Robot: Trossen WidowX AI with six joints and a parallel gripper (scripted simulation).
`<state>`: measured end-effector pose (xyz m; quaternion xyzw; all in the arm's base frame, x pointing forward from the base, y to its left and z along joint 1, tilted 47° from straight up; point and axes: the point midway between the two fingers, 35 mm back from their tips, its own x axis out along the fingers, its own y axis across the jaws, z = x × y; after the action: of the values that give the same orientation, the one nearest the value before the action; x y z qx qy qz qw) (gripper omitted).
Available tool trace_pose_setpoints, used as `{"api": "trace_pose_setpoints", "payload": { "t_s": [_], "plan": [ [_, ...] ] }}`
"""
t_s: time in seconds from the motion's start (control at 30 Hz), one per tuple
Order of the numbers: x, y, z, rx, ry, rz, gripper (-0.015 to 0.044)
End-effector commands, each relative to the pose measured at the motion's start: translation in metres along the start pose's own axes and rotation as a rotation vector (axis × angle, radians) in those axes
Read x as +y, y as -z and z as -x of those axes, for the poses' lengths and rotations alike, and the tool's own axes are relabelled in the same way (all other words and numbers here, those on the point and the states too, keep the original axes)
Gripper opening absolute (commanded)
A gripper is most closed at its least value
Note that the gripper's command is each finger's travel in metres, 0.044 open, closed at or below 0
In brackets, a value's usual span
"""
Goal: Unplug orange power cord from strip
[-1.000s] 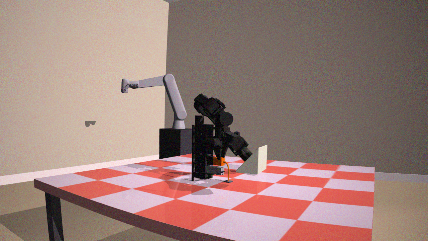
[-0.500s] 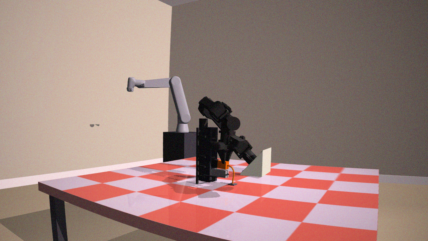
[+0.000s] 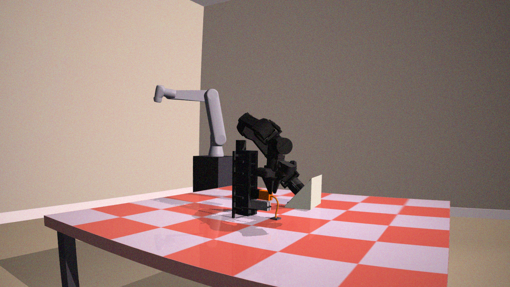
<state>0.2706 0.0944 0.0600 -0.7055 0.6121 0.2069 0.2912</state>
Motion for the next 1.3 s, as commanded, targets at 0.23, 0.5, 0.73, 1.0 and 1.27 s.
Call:
{"api": "trace_pose_setpoints", "payload": {
  "t_s": [0.23,0.5,0.73,1.0,1.27],
  "plan": [
    [0.0,-0.016,0.002,-0.047,-0.011,-0.026,0.0079],
    [0.0,-0.016,0.002,-0.047,-0.011,-0.026,0.016],
    [0.001,-0.017,0.012,-0.06,0.008,-0.005,0.016],
    [0.001,-0.014,0.013,-0.061,0.01,-0.004,0.016],
    [0.001,-0.001,0.012,-0.061,0.01,-0.003,0.016]
  ]
}}
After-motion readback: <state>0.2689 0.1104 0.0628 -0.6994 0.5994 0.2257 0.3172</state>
